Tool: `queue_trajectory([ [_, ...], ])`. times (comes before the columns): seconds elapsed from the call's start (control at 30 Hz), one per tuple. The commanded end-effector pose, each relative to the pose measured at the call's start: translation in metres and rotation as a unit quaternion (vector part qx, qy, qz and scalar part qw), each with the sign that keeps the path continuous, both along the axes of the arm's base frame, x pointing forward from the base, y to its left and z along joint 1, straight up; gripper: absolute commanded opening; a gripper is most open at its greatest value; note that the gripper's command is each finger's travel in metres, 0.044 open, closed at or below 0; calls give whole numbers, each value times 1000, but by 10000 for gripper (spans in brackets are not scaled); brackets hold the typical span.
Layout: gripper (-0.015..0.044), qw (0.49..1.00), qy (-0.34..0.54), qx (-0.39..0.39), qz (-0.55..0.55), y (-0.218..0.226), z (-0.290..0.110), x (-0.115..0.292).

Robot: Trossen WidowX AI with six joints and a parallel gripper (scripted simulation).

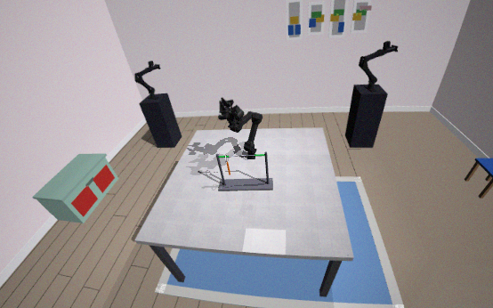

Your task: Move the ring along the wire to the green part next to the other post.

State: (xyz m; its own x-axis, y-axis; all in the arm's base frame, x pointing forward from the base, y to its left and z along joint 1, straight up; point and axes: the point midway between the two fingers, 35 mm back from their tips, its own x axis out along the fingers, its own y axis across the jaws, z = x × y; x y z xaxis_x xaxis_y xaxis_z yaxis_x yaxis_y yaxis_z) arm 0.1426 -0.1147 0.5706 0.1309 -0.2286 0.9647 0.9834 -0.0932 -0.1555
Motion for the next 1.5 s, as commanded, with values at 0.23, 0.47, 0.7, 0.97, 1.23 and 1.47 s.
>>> queue_trajectory([
  [0.23, 160, 960, 246, 48, 124, -60, -141, 109],
  [0.47, 160, 890, 368, 139, 229, -81, -252, 134],
  [0.7, 160, 775, 447, 273, 354, -76, -367, 127],
  [0.97, 160, 577, 446, 454, 511, -22, -471, 85],
  [1.23, 160, 527, 430, 491, 545, -4, -485, 73],
  [1.47, 160, 527, 430, 491, 545, -4, -485, 74],
])
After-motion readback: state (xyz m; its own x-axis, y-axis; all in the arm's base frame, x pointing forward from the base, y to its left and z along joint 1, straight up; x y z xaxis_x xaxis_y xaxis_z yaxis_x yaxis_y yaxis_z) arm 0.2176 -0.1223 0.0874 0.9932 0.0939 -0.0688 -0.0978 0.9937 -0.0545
